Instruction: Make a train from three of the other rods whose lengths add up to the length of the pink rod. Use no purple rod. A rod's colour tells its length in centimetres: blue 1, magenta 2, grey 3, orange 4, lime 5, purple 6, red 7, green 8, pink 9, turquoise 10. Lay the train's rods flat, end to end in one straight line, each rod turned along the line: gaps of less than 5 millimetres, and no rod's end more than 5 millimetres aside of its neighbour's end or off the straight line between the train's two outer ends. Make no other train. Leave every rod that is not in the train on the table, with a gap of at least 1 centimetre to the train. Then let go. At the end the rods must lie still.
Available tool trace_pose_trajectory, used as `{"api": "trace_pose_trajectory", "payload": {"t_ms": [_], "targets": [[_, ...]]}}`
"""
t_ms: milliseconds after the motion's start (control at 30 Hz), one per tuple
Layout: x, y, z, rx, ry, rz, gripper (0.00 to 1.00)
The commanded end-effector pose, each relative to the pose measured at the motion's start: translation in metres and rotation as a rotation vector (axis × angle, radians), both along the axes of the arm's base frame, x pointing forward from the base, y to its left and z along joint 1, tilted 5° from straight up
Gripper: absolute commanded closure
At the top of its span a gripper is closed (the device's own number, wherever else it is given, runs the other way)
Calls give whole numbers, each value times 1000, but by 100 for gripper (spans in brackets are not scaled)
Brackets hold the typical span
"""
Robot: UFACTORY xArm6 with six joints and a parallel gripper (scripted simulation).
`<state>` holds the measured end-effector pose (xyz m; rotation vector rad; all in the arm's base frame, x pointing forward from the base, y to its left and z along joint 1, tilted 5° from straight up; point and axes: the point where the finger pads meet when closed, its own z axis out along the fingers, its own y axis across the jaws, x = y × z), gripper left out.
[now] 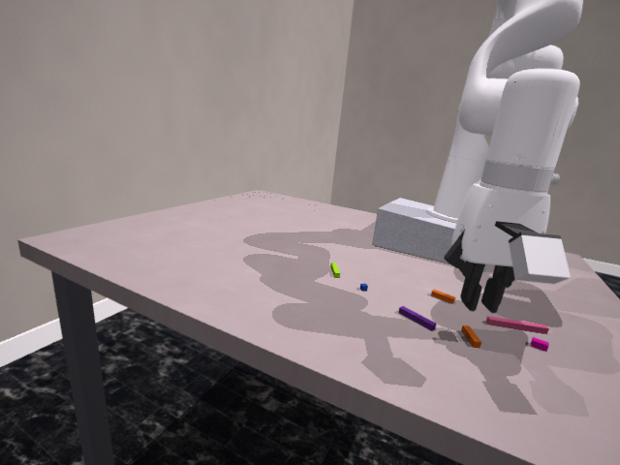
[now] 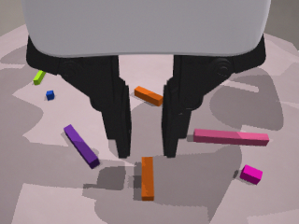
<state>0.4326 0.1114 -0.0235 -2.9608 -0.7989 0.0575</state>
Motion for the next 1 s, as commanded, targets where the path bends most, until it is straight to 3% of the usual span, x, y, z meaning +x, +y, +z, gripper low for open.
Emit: {"api": "trace_pose_trajectory", "payload": {"t_ms": [0, 967], "targets": [[1, 1, -6, 1, -4, 0, 76], [0, 4, -35, 1, -4, 0, 76]]}}
